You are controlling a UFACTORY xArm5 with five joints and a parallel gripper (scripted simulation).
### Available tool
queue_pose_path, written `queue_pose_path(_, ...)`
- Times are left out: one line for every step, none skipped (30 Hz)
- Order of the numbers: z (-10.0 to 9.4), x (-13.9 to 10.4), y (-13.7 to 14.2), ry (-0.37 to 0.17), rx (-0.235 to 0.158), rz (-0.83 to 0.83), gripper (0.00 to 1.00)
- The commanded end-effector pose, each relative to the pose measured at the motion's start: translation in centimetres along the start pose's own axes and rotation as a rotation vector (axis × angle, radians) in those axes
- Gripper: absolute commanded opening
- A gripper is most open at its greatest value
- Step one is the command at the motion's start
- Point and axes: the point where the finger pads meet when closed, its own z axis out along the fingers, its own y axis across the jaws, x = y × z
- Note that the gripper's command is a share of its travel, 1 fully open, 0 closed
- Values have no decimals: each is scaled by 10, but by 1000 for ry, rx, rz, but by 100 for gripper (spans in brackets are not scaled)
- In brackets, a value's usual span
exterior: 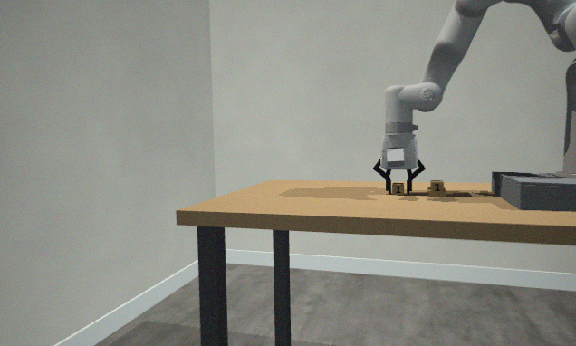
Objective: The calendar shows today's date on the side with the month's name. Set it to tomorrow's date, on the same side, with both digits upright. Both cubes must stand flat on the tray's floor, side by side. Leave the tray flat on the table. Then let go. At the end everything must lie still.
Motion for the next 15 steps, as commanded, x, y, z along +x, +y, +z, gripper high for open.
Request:
queue_pose_path(-1, 0, 1, 0, -4, 0, 49)
queue_pose_path(-1, 0, 1, 0, -4, 0, 49)
queue_pose_path(-1, 0, 1, 0, -4, 0, 49)
queue_pose_path(-1, 0, 1, 0, -4, 0, 49)
queue_pose_path(-1, 0, 1, 0, -4, 0, 49)
queue_pose_path(-1, 0, 1, 0, -4, 0, 49)
queue_pose_path(-1, 0, 1, 0, -4, 0, 49)
queue_pose_path(-1, 0, 1, 0, -4, 0, 49)
queue_pose_path(-1, 0, 1, 0, -4, 0, 29)
queue_pose_path(-1, 0, 1, 0, -4, 0, 29)
queue_pose_path(-1, 0, 1, 0, -4, 0, 29)
queue_pose_path(-1, 0, 1, 0, -4, 0, 29)
queue_pose_path(-1, 0, 1, 0, -4, 0, 29)
queue_pose_path(-1, 0, 1, 0, -4, 0, 29)
queue_pose_path(-1, 0, 1, 0, -4, 0, 29)
